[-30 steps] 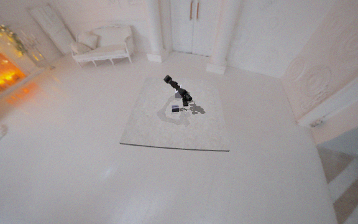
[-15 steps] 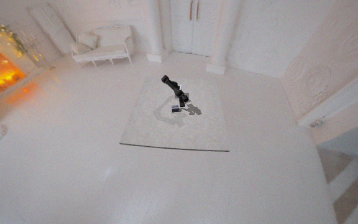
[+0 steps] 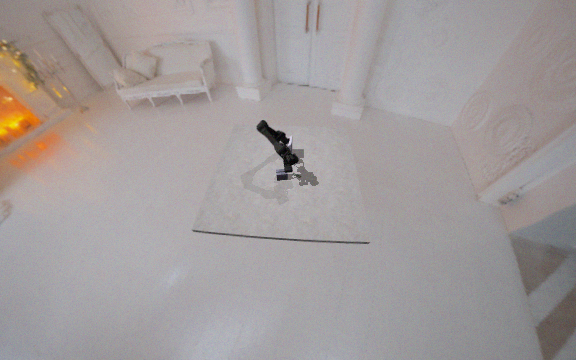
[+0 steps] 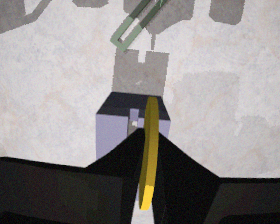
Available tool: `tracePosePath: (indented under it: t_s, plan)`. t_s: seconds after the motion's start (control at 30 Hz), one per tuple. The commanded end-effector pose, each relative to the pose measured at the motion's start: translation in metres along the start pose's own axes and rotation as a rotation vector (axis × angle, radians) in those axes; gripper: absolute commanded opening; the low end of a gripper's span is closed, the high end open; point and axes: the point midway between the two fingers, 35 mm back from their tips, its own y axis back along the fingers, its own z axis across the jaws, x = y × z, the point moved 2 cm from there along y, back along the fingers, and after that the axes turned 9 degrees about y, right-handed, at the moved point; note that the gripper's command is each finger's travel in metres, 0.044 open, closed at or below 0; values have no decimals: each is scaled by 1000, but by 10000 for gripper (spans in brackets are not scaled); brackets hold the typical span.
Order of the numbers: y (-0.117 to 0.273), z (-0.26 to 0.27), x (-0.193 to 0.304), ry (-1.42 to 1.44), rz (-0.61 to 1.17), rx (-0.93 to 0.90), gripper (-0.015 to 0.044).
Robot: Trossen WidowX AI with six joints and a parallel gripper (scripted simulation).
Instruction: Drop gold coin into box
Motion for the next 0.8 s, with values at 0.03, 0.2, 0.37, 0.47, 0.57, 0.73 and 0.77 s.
tracePosePath:
  t_s: [0.03,0.2,0.37,0.47,0.57,0.73,0.77]
  plan:
    - [1,5,13,3,4,0,0]
    - [0,8,25,2,7,-1,0]
    - [0,13,38,2,10,-3,0]
    - [0,16,45,1,12,-4,0]
    - [-1,16,45,0,12,-5,4]
    - [-1,13,42,-3,9,-5,0]
    - [-1,13,42,-3,9,-5,0]
